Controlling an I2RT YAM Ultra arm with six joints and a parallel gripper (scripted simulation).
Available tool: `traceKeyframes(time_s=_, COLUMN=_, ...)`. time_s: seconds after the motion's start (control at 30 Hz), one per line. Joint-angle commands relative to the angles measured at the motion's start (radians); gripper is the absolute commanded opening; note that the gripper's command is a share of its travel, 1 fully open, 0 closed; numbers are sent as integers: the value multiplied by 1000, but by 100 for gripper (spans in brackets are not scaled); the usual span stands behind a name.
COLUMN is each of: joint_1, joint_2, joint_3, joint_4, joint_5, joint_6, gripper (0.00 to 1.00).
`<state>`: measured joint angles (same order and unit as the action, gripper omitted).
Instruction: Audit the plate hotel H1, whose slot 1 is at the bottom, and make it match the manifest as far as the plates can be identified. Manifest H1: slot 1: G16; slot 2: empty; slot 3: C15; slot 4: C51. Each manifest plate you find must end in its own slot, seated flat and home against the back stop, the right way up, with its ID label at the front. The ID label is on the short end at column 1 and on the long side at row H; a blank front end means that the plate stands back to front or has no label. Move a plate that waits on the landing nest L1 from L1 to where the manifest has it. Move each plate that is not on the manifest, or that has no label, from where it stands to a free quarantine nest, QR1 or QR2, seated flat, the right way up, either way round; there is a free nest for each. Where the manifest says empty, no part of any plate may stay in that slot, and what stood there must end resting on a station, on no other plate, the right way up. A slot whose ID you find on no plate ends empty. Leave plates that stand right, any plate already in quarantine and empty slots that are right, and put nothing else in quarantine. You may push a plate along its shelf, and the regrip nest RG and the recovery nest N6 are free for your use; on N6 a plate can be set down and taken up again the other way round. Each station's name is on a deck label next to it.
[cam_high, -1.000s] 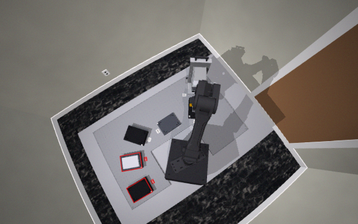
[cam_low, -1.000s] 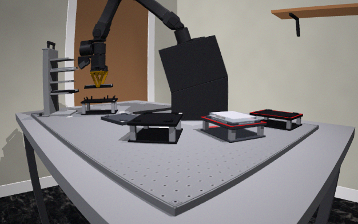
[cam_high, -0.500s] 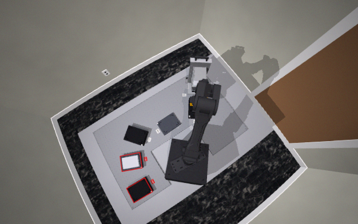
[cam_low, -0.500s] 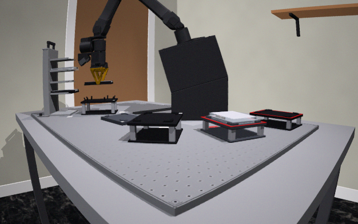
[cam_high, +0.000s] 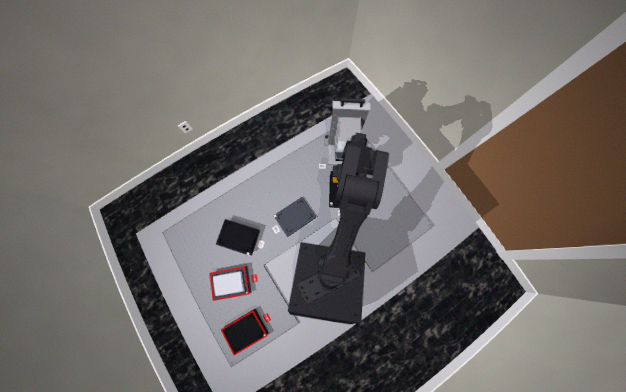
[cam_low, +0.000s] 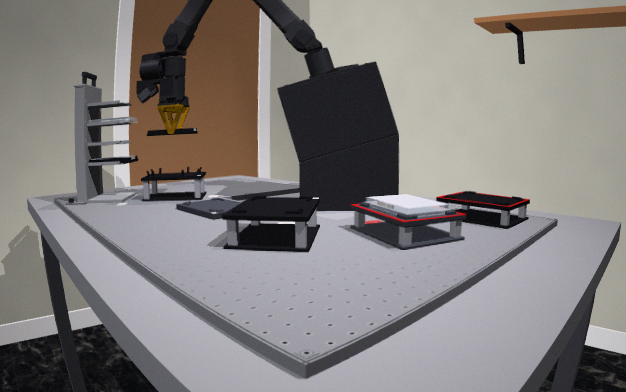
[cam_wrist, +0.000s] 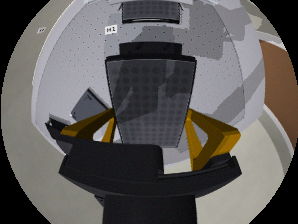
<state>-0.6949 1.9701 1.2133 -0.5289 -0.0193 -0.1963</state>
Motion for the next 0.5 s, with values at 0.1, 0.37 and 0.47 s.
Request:
traceKeyframes(time_s=0.1, joint_1=-1, joint_2=-59, joint_3=17, joint_4=-64, joint_5=-1, joint_6=-1, gripper=86)
traceKeyframes(time_s=0.37, joint_1=-2, joint_2=-99, joint_3=29, joint_4=-116, joint_5=-2, joint_6=-2, gripper=86)
traceKeyframes(time_s=0.47, joint_1=-3, joint_2=-118, joint_3=37, joint_4=-142, joint_5=-2, joint_6=-3, gripper=86)
